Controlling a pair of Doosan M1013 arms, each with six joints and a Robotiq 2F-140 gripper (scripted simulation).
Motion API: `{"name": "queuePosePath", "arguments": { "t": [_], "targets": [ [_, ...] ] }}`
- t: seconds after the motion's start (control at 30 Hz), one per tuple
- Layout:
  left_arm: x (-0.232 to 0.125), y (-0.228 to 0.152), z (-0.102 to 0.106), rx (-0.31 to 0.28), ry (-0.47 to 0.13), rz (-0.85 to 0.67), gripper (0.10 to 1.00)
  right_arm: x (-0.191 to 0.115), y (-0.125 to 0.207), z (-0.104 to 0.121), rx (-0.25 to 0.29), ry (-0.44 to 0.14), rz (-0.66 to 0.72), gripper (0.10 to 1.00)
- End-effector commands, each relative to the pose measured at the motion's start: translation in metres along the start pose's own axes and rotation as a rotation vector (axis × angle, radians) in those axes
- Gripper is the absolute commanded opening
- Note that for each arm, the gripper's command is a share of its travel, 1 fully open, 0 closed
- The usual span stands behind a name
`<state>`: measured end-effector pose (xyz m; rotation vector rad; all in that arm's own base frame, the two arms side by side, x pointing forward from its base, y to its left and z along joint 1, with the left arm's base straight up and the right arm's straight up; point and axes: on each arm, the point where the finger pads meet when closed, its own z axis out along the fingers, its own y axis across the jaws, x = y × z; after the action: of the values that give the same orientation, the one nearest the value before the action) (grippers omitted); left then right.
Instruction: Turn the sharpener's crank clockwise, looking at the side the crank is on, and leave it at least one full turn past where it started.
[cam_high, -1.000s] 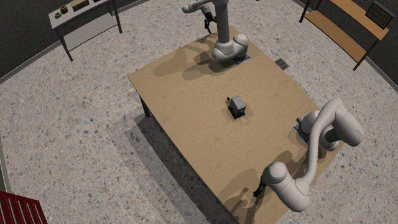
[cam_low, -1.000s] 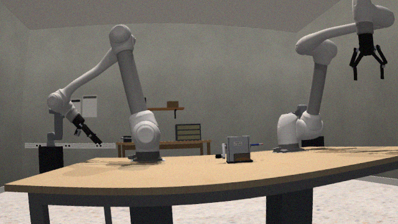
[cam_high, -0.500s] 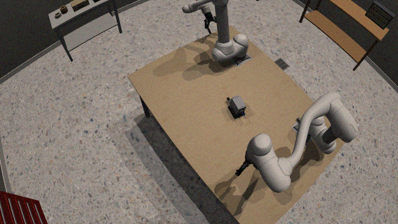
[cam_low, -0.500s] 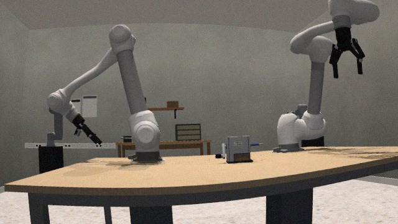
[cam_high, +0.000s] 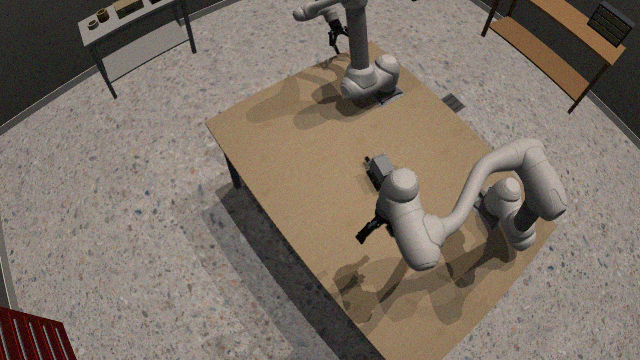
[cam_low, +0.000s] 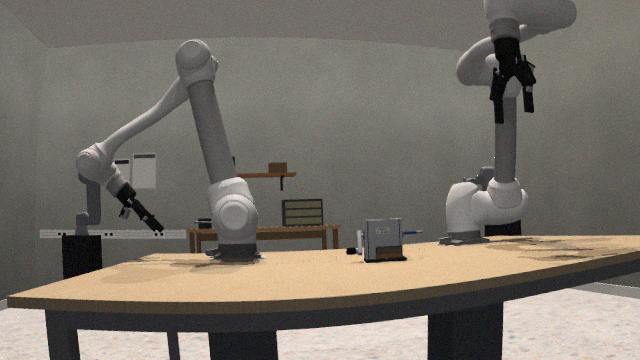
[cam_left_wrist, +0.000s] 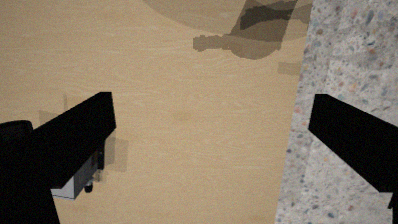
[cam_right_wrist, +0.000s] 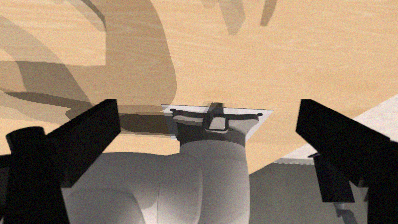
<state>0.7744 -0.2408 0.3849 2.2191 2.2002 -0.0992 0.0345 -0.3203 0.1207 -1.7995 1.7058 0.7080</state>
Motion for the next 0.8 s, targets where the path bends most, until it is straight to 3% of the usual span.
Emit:
{"name": "queuePosePath", "arguments": {
  "t": [0.0,0.2,0.3,0.33,0.77],
  "targets": [
    [-0.041,-0.010,-0.002,-0.014,-0.015,0.051,1.000,0.000,0.000,0.000,0.000,0.001,0.000,1.000],
    [-0.103,-0.032,-0.001,-0.030,-0.039,0.128,1.000,0.000,0.000,0.000,0.000,0.001,0.000,1.000],
    [-0.114,-0.036,0.000,-0.032,-0.042,0.139,1.000,0.000,0.000,0.000,0.000,0.001,0.000,1.000],
    [-0.136,-0.044,0.006,-0.034,-0.046,0.156,1.000,0.000,0.000,0.000,0.000,0.001,0.000,1.000],
    [-0.253,-0.107,0.038,-0.044,-0.067,0.247,1.000,0.000,0.000,0.000,0.000,0.001,0.000,1.000]
  ]
}}
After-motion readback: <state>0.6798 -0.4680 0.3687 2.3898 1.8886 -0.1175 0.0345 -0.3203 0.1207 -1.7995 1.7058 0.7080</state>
